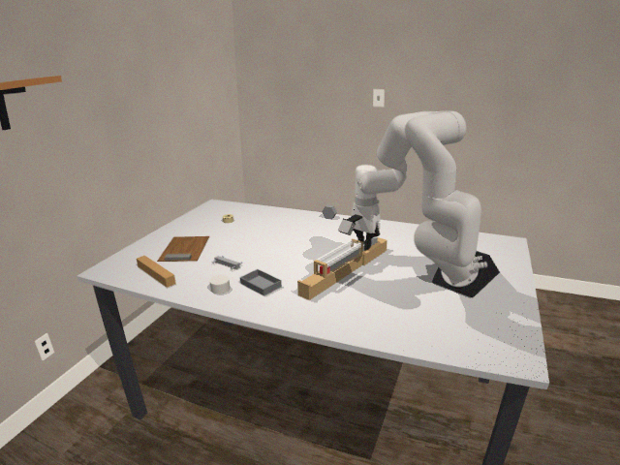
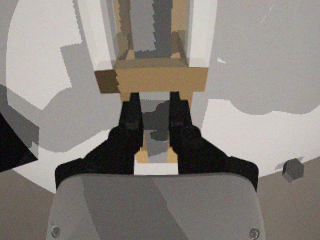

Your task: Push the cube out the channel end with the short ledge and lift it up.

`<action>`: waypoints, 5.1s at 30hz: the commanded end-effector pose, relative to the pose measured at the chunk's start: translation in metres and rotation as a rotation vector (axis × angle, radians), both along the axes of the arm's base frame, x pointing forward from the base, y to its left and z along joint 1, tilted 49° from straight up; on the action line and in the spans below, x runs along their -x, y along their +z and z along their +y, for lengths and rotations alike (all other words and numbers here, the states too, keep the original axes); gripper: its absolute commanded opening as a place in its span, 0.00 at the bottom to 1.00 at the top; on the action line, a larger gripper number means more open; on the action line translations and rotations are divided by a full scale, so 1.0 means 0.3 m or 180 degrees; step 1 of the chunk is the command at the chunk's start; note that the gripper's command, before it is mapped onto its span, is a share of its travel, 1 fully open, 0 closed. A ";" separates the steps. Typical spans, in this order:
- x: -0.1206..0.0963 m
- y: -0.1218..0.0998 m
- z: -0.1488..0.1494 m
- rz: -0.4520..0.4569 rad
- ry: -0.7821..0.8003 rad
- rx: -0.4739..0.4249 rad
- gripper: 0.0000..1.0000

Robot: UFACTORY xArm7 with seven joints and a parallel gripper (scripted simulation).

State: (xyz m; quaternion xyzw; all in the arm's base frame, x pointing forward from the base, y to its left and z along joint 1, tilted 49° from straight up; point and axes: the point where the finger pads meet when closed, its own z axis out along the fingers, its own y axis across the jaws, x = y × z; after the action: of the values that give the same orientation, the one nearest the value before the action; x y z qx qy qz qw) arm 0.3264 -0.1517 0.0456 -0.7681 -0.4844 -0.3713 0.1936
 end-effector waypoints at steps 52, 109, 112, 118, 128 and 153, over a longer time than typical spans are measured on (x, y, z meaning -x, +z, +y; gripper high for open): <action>-0.019 0.057 0.036 -0.0004 -0.0012 0.0009 0.38; 0.152 -0.051 -0.306 -0.0004 -0.0012 0.0009 0.00; 0.128 -0.092 -0.266 -0.0004 -0.0012 0.0009 0.00; 0.098 -0.141 -0.216 -0.0004 -0.0012 0.0009 0.00; 0.086 -0.161 -0.196 -0.0004 -0.0012 0.0009 0.00; 0.057 -0.171 -0.141 -0.0004 -0.0012 0.0009 0.00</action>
State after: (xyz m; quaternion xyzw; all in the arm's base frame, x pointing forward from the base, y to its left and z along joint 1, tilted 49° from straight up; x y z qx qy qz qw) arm 0.3085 -0.1938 -0.0079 -0.7682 -0.4841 -0.3718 0.1931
